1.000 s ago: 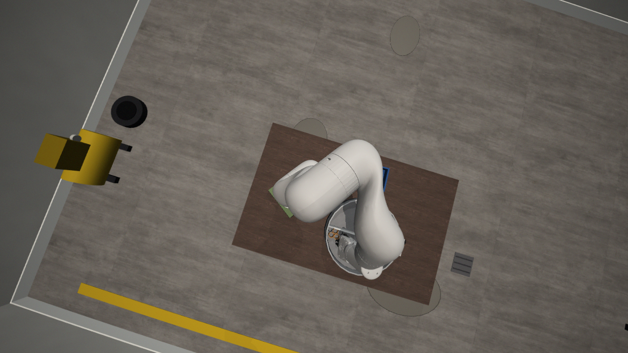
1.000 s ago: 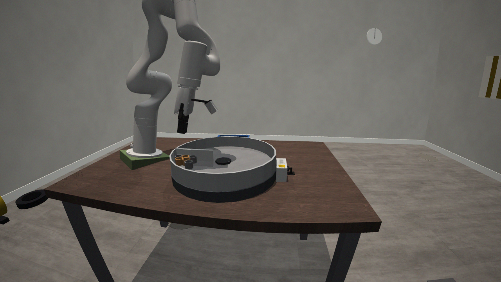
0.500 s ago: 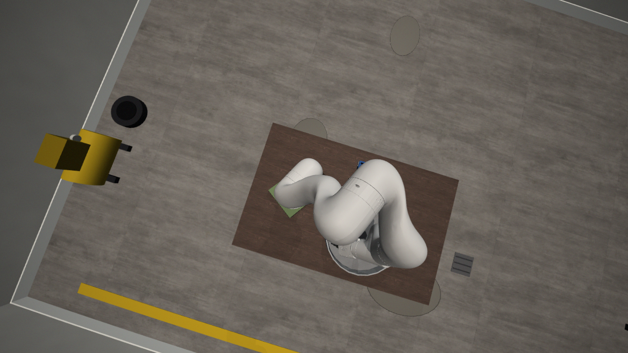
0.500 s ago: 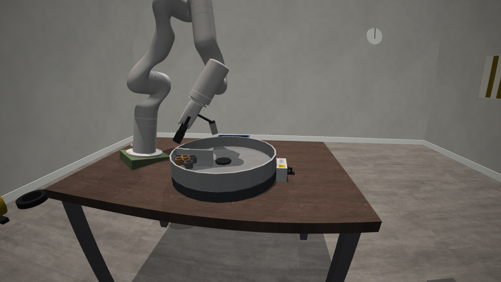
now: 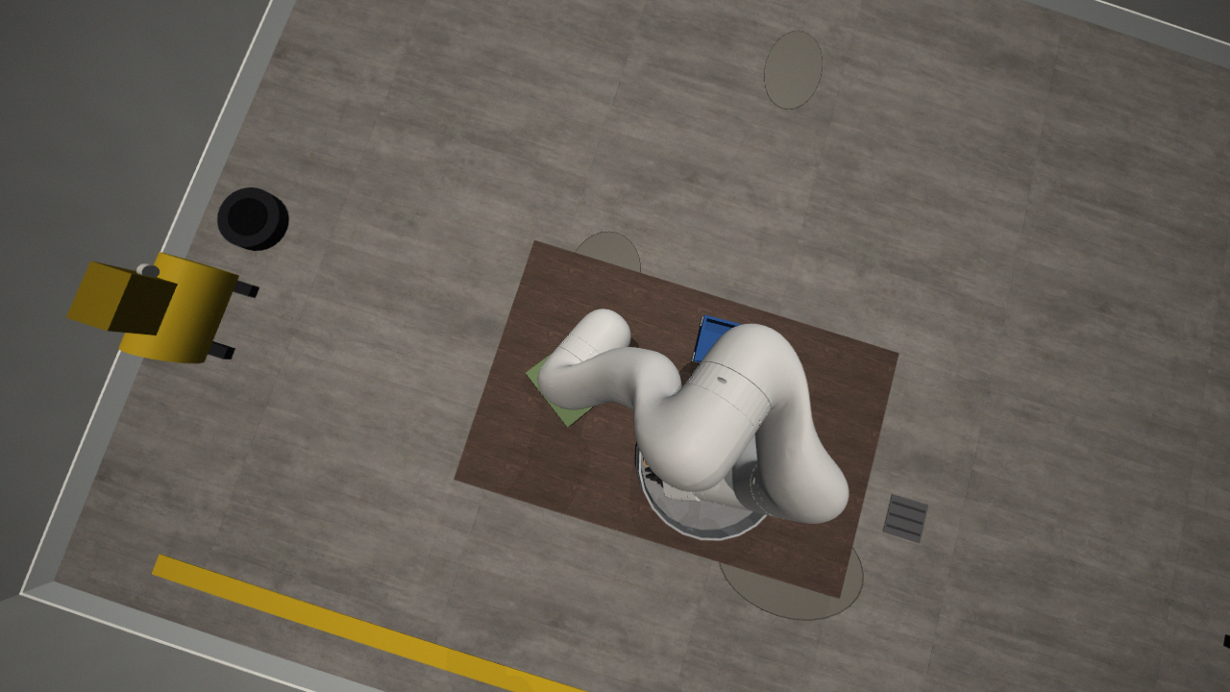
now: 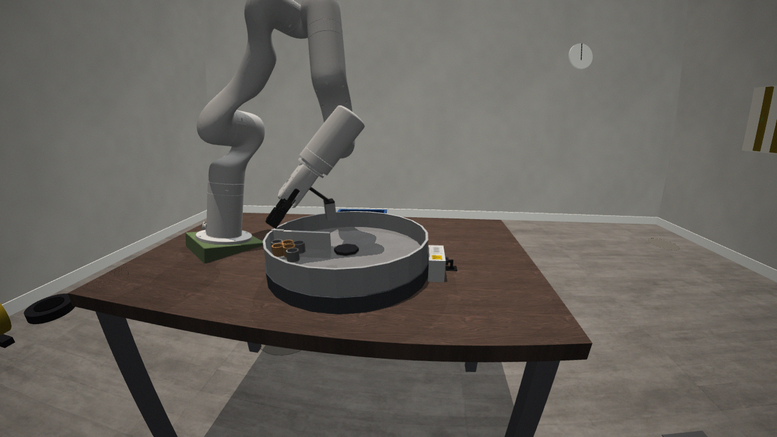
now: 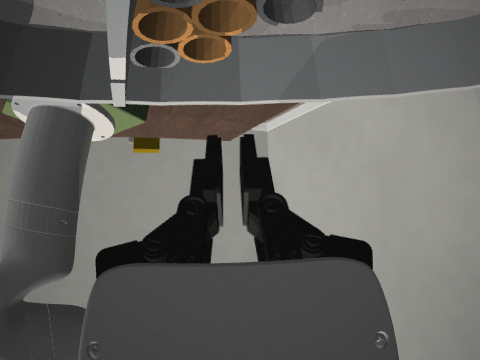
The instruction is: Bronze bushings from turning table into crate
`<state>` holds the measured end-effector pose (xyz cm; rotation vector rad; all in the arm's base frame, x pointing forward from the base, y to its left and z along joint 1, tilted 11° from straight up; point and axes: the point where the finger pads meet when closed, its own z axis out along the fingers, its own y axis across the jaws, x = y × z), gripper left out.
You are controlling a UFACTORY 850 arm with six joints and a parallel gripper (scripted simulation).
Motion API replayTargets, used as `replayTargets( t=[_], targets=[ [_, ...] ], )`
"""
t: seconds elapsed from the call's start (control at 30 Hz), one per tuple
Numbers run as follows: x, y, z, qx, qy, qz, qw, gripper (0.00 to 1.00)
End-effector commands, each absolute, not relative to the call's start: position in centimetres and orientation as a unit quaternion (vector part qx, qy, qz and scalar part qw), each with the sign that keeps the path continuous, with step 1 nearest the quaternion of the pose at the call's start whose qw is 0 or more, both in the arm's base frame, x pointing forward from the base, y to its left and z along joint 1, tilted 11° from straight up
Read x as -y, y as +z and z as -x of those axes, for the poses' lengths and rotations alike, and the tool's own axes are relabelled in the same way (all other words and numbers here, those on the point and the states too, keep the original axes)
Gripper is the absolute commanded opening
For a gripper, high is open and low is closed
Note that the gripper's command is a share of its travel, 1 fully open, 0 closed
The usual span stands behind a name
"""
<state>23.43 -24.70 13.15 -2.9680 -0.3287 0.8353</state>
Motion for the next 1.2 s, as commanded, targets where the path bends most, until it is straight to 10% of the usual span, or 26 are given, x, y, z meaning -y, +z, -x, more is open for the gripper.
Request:
replayTargets(
  t=[0.0,1.17],
  targets=[
    [24.7,13.2,-23.5,0.106,0.270,0.957,0.020,0.11],
    [24.3,10.8,-23.7,0.106,0.270,0.957,0.023,0.11]
  ],
)
